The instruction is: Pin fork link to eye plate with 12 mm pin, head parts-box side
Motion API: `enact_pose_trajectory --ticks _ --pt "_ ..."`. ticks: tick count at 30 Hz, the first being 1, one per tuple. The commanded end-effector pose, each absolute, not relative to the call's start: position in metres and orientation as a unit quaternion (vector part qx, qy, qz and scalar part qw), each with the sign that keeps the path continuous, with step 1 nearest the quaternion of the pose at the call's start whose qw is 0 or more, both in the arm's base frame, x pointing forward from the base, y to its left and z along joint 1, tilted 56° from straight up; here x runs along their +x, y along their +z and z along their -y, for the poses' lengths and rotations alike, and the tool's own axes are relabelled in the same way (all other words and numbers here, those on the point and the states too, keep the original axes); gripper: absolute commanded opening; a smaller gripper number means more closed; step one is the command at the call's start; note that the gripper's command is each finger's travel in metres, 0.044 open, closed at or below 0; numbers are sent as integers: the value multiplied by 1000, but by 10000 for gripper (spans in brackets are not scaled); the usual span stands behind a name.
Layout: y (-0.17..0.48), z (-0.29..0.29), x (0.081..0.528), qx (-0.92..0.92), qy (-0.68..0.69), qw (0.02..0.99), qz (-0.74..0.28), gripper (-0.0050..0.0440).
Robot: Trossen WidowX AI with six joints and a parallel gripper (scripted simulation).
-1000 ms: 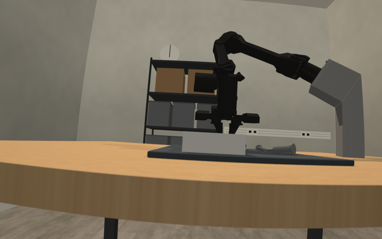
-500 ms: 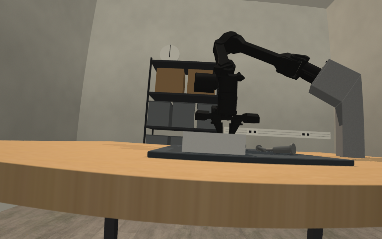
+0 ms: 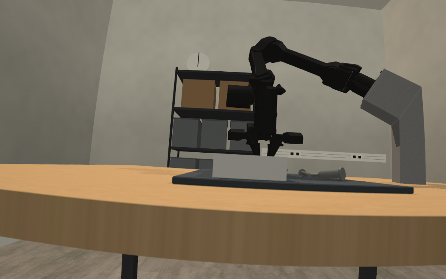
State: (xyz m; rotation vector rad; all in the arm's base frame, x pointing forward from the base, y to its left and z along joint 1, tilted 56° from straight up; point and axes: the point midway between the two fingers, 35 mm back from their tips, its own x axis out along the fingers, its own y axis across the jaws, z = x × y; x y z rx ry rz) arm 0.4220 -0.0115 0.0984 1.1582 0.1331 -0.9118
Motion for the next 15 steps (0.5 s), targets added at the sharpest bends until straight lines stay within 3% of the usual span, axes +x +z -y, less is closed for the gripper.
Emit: enact_pose_trajectory --ticks 1,15 --pt "105 11 422 533 -409 738 -58 -50" --pt "108 15 420 536 -404 739 -62 -50"
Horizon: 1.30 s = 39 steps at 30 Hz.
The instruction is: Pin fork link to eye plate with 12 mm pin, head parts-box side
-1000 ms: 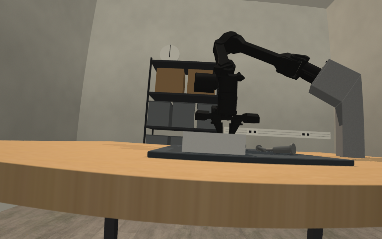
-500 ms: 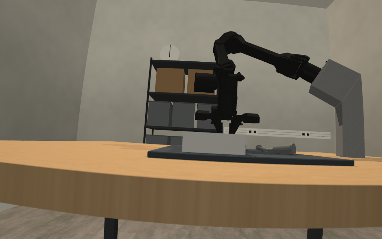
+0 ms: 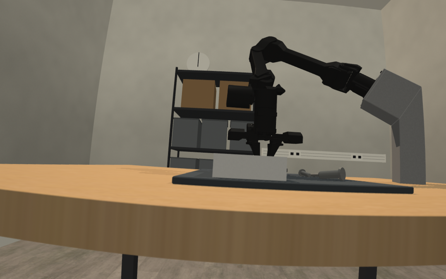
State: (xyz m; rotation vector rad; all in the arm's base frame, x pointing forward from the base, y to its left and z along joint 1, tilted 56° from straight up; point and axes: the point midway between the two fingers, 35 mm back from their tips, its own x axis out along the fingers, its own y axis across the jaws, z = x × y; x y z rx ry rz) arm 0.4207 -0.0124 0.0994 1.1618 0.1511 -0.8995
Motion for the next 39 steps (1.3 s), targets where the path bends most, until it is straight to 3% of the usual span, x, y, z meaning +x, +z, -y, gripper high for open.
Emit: enact_pose_trajectory --ticks 1,39 --pt "108 16 420 536 -404 739 -62 -50" --pt "111 20 418 535 -406 738 -59 -50"
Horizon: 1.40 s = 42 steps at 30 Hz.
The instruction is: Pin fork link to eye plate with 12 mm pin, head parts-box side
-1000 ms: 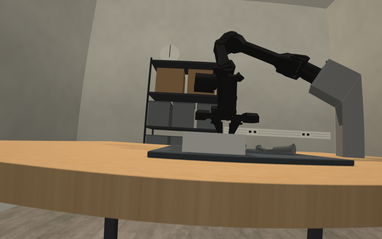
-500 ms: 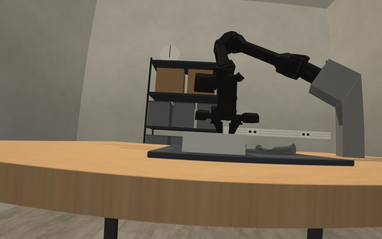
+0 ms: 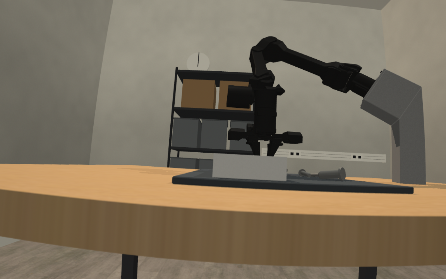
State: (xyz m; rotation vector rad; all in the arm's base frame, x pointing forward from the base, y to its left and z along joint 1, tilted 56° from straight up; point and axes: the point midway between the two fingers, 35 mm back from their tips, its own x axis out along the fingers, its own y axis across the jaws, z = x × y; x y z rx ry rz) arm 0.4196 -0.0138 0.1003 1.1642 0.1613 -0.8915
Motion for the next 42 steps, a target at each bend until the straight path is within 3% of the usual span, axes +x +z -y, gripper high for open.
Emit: enact_pose_trajectory --ticks 1,42 --pt "111 20 418 535 -406 738 -59 -50" --pt "113 27 416 532 -413 738 -51 -50"
